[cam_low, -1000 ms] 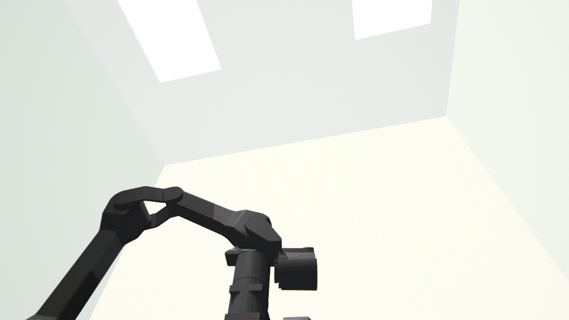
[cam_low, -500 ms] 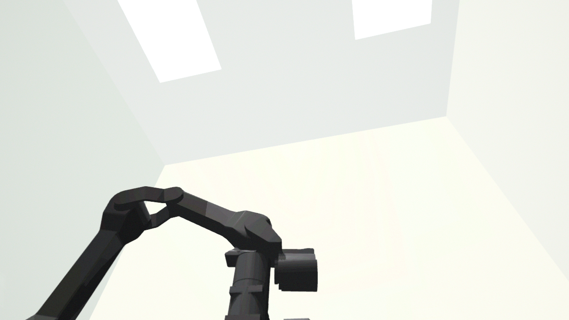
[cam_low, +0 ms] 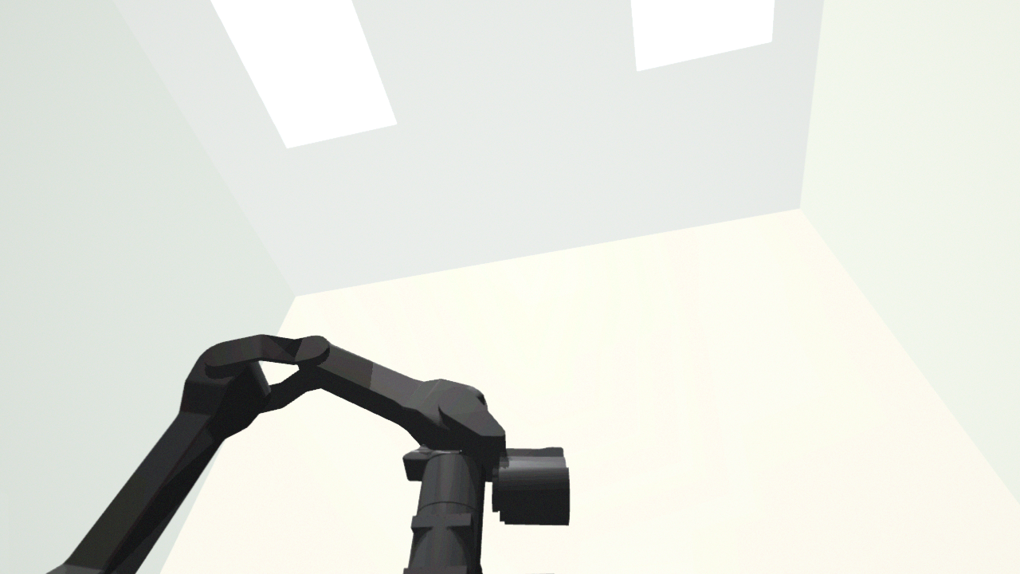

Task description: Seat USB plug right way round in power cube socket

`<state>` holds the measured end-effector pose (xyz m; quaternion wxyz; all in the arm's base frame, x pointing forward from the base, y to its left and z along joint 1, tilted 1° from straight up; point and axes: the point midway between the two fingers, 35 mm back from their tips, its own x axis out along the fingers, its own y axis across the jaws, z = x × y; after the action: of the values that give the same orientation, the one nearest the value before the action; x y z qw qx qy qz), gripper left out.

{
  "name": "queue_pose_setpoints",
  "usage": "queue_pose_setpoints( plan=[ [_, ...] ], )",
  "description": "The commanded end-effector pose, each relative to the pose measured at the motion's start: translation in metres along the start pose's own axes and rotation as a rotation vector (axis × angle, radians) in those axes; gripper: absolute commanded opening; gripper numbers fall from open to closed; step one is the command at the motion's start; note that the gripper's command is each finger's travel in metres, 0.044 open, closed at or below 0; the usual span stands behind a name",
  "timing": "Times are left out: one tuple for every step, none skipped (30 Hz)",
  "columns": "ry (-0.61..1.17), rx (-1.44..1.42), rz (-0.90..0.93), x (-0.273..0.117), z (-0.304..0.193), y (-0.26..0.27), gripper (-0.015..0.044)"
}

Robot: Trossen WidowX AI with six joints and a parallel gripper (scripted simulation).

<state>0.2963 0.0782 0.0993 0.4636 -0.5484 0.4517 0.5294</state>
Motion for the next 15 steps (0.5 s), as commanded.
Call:
queue_pose_setpoints(
  plan=[
    [0.000,-0.005,-0.001,0.0008,0.0001,-0.0002,0.0000],
    [0.000,-0.006,-0.001,0.0009,0.0001,-0.0002,0.0000],
    [0.000,-0.006,-0.001,0.0010,0.0002,-0.0003,0.0000],
    [0.000,-0.007,-0.001,0.0012,0.0002,-0.0003,0.0000],
    [0.000,-0.007,-0.001,0.0013,0.0002,-0.0003,0.0000],
    [0.000,-0.008,-0.001,0.0014,0.0002,-0.0003,0.0000],
    [0.000,-0.008,-0.001,0.0015,0.0002,-0.0003,0.0000],
    [0.000,-0.008,-0.001,0.0016,0.0002,-0.0003,0.0000],
    [0.000,-0.009,-0.001,0.0018,0.0002,-0.0003,0.0000],
    [0.000,-0.009,-0.001,0.0019,0.0003,-0.0004,0.0000],
    [0.000,-0.010,-0.001,0.0020,0.0003,-0.0004,0.0000],
    [0.000,-0.010,-0.001,0.0021,0.0003,-0.0004,0.0000],
    [0.000,-0.011,-0.001,0.0022,0.0003,-0.0004,0.0000],
    [0.000,-0.011,-0.001,0.0024,0.0003,-0.0004,0.0000],
    [0.000,-0.012,-0.001,0.0025,0.0003,-0.0004,0.0000]
  ],
)
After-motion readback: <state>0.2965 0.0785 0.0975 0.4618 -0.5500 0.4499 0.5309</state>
